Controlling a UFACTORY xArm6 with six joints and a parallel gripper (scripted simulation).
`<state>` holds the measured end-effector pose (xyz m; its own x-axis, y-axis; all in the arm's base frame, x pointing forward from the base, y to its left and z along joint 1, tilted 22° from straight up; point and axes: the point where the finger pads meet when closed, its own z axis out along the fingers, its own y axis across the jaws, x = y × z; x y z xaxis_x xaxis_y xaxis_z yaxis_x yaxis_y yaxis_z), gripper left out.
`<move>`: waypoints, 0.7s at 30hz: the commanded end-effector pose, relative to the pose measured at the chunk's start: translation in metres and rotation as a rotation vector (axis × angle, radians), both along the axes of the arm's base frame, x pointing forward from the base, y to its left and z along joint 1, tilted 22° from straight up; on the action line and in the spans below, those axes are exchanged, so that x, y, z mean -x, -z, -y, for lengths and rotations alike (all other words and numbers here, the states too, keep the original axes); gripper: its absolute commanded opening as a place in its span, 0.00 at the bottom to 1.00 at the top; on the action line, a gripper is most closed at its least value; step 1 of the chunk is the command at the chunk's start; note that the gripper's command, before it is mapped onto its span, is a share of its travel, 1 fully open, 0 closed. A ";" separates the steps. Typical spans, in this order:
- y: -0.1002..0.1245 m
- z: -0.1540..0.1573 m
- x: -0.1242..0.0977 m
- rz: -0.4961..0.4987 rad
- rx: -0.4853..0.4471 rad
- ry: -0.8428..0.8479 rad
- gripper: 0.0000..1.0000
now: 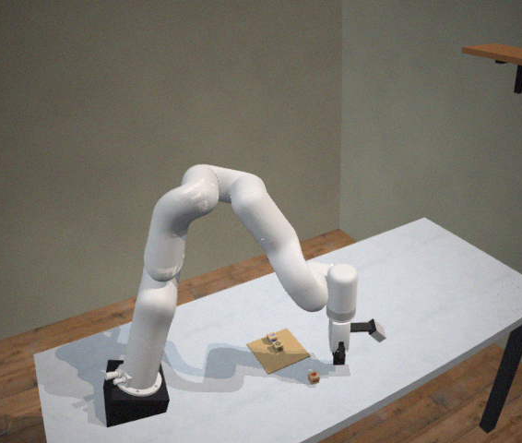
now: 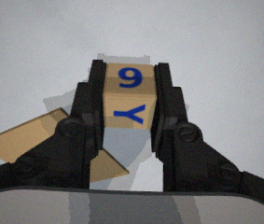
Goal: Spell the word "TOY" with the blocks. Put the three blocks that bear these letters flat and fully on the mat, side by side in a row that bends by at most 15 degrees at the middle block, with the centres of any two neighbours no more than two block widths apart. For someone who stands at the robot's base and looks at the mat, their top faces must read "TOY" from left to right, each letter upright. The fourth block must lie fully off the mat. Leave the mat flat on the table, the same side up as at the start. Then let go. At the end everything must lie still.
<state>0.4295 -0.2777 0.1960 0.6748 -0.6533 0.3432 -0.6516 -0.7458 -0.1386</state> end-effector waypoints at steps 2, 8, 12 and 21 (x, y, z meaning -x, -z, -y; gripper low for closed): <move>-0.036 -0.006 0.014 -0.001 -0.001 0.000 0.21; -0.049 -0.008 0.019 -0.001 -0.001 0.000 0.21; -0.050 -0.008 0.019 -0.001 -0.001 0.000 0.21; -0.049 -0.009 0.019 -0.003 0.006 -0.019 0.21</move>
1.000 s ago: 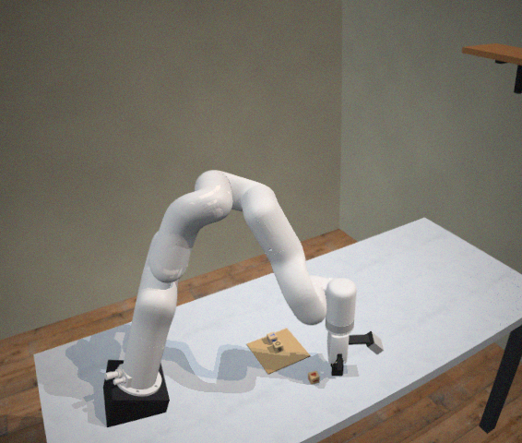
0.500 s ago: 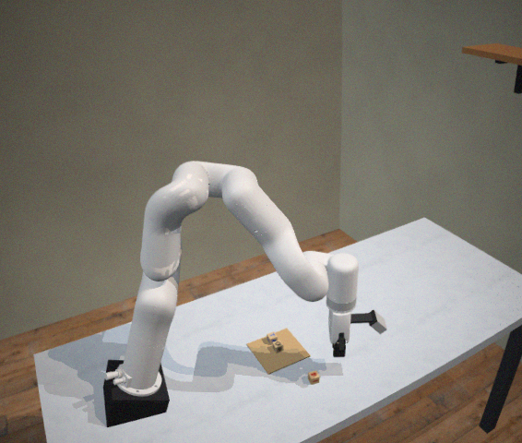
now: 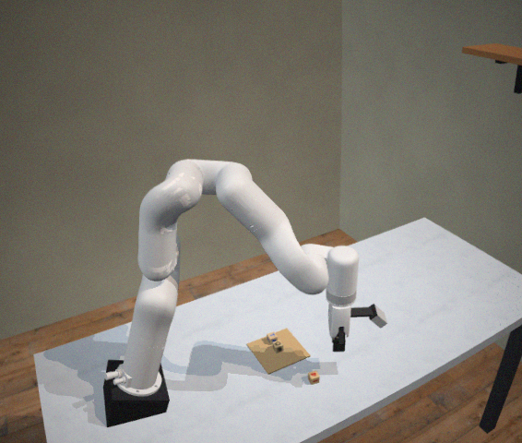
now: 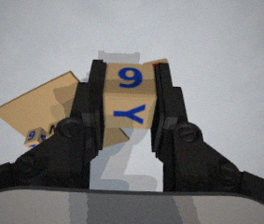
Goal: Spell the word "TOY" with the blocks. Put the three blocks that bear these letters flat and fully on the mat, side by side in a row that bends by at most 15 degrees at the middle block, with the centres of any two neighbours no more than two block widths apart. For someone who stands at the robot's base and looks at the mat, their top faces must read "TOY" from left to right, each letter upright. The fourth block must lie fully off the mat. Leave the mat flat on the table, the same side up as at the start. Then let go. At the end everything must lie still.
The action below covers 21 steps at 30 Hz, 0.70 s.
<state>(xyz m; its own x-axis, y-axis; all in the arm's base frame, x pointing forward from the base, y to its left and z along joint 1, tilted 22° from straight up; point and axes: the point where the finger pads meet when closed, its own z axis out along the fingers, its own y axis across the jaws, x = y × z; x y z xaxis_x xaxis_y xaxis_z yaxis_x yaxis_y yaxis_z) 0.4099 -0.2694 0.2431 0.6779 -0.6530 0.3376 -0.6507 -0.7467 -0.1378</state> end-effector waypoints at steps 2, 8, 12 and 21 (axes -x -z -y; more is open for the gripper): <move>-0.002 -0.004 0.001 -0.004 0.024 -0.056 0.21; -0.001 -0.018 0.005 -0.027 0.082 -0.215 0.21; 0.000 -0.025 0.008 -0.040 0.115 -0.305 0.21; 0.003 -0.041 0.014 -0.067 0.185 -0.494 0.21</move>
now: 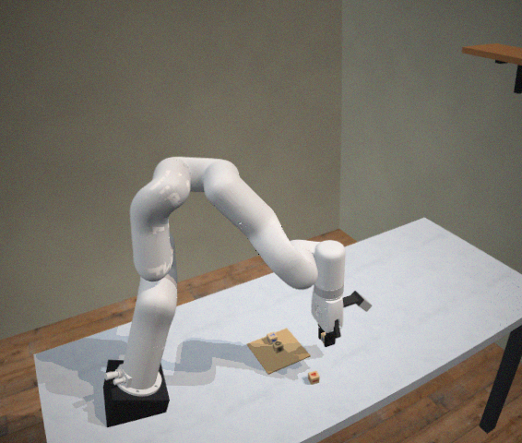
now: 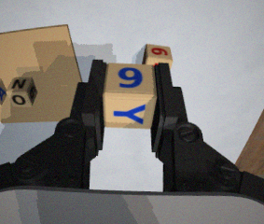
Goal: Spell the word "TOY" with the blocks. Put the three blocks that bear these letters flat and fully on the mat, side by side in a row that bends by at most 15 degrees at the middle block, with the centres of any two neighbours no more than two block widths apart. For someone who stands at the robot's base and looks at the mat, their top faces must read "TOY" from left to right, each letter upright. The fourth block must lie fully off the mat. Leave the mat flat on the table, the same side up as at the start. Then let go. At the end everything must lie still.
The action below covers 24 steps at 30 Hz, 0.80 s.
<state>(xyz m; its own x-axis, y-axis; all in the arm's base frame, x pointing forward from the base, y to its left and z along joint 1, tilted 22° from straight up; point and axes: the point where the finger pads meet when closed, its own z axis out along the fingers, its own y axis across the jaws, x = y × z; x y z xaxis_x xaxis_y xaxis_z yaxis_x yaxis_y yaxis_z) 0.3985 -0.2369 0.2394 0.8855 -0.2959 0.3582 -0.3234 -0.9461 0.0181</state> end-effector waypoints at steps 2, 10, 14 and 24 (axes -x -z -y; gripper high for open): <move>0.000 -0.012 0.004 -0.012 0.053 -0.154 0.21; 0.003 -0.025 0.010 -0.036 0.113 -0.321 0.21; 0.004 -0.031 0.013 -0.048 0.145 -0.409 0.21; 0.008 -0.045 0.020 -0.074 0.210 -0.588 0.21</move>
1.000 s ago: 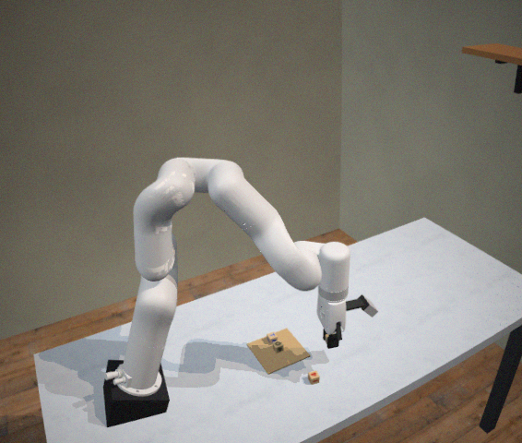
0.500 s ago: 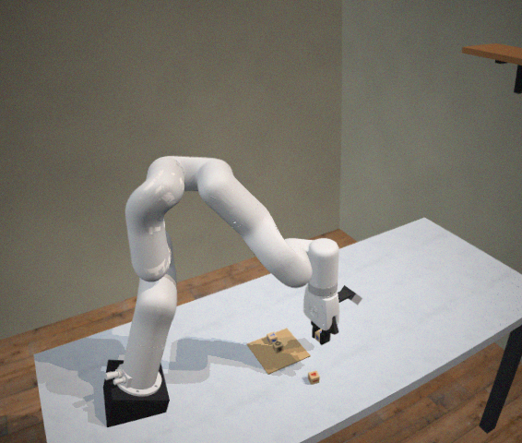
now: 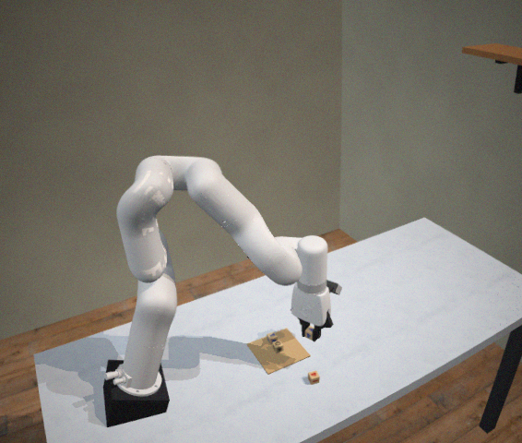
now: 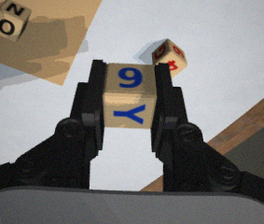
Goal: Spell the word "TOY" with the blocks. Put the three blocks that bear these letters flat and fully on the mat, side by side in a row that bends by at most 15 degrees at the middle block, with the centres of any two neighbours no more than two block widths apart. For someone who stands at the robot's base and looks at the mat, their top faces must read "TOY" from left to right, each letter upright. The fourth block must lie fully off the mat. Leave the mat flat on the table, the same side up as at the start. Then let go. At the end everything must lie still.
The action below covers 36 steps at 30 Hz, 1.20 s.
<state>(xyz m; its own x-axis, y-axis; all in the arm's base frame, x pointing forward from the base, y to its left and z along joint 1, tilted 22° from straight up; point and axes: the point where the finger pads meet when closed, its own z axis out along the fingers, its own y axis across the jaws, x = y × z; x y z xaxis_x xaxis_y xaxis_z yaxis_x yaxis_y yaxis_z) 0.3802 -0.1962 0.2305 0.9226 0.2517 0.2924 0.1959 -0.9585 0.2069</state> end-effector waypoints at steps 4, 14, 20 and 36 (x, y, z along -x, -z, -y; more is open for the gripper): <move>0.002 -0.013 0.006 -0.016 0.063 -0.187 0.21; 0.008 -0.029 0.015 -0.047 0.144 -0.412 0.21; 0.011 -0.037 0.020 -0.064 0.189 -0.533 0.21; 0.022 -0.059 0.035 -0.112 0.317 -0.884 0.21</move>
<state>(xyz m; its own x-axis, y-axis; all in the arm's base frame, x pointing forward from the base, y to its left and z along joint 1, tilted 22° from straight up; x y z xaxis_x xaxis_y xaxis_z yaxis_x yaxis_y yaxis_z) 0.3494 -0.1435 0.2100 0.4829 0.8745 0.0463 0.8089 -0.4657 0.3588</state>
